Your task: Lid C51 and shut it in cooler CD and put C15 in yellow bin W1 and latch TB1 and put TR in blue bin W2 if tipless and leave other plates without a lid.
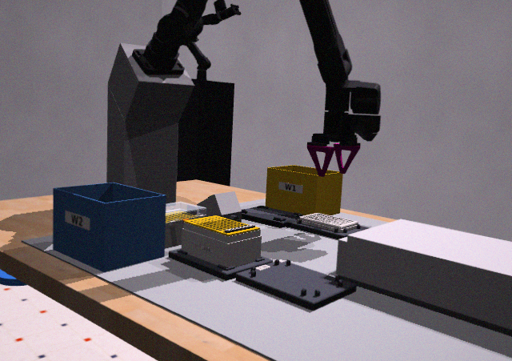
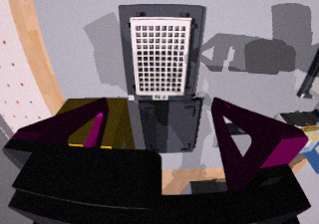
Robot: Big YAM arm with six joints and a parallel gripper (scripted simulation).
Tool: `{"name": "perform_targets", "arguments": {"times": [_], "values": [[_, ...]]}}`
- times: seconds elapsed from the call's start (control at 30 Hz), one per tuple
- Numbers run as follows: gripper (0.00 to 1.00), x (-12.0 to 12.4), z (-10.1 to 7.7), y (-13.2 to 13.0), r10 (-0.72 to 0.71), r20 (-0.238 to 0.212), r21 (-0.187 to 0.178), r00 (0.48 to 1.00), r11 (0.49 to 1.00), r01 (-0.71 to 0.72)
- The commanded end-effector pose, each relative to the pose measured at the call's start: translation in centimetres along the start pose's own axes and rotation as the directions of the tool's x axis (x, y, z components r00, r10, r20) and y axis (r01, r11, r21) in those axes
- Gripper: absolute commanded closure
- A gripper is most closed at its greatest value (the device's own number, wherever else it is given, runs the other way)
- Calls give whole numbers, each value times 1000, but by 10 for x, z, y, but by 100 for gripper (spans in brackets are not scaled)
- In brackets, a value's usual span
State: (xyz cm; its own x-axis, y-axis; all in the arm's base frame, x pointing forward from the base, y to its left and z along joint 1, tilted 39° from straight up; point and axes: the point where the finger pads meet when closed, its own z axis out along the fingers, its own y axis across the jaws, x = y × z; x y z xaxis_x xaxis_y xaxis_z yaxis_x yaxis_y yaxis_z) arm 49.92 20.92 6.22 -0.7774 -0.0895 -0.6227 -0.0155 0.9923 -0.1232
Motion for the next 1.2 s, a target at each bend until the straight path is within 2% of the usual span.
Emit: {"name": "perform_targets", "arguments": {"times": [0.0, 0.4, 0.43, 0.5, 0.53, 0.9, 0.97, 1.0, 1.07, 1.17], "values": [[0, -8, 8, -2, 33, 13, 1, 999, 999, -33], [0, -13, 20, -1, 14, 21, -2, 1000, 1000, -14], [0, -23, 6, 6, 15, 51, -22, 999, 1000, -14], [0, -12, 23, 3, 9, 21, -6, 1000, 1000, -8], [0, -12, 26, -1, 13, 20, -2, 1000, 1000, -13], [0, -11, 41, -2, 13, 19, -1, 1000, 1000, -13], [0, -11, 41, -2, 13, 19, -1, 1000, 1000, -13], [0, -24, 27, 4, 17, 51, -18, 999, 1000, -16], [0, -11, 44, 1, 10, 19, -4, 1000, 1000, -10], [0, -11, 49, -2, 13, 18, -1, 1000, 1000, -13]]}}
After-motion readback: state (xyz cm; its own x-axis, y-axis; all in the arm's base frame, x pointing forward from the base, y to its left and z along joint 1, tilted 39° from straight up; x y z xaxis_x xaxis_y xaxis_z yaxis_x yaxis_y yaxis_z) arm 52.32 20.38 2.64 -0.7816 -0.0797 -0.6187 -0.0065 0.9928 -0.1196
